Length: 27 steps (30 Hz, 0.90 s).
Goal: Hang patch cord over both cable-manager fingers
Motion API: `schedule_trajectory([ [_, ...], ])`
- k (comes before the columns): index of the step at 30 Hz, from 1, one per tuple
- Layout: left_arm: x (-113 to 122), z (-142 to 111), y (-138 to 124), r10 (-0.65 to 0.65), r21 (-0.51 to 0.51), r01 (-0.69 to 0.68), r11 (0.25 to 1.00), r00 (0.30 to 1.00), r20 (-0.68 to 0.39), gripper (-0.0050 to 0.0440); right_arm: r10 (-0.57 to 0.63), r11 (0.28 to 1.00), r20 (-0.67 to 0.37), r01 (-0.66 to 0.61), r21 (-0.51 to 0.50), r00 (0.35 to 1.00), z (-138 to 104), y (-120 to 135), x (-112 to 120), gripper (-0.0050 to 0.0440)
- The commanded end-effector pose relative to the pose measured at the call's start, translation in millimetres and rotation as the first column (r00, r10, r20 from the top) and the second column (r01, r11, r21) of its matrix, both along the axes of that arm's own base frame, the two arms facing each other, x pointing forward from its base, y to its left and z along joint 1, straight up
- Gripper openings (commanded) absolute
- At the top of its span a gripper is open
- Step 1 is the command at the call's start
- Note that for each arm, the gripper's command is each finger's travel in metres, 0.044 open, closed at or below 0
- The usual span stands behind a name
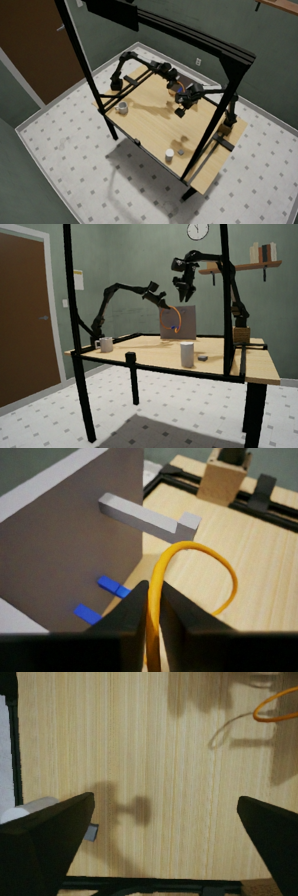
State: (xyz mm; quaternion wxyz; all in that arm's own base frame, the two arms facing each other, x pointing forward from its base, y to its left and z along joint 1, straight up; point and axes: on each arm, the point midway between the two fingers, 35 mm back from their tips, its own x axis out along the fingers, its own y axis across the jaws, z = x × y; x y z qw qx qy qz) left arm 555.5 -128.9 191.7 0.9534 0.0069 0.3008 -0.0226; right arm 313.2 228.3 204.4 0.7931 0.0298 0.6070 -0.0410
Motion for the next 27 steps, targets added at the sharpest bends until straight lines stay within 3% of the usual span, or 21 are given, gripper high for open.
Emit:
schedule_trajectory([
  [1, -3.2, 17.0, 3.0, 0.001, -0.007, -0.001, 1.000, 1.000, 0.030, 0.0025, 0.000, 1.000, 0.018, 0.000, 0.020, 1.000, 8.8, -0.1, -2.4, 0.0440],
  [27, -4.5, 18.9, 4.7, 0.001, -0.008, -0.001, 1.000, 0.999, 0.033, 0.0025, 0.000, 1.000, 0.018, 0.000, 0.020, 1.000, 8.8, -0.1, -2.4, 0.0440],
])
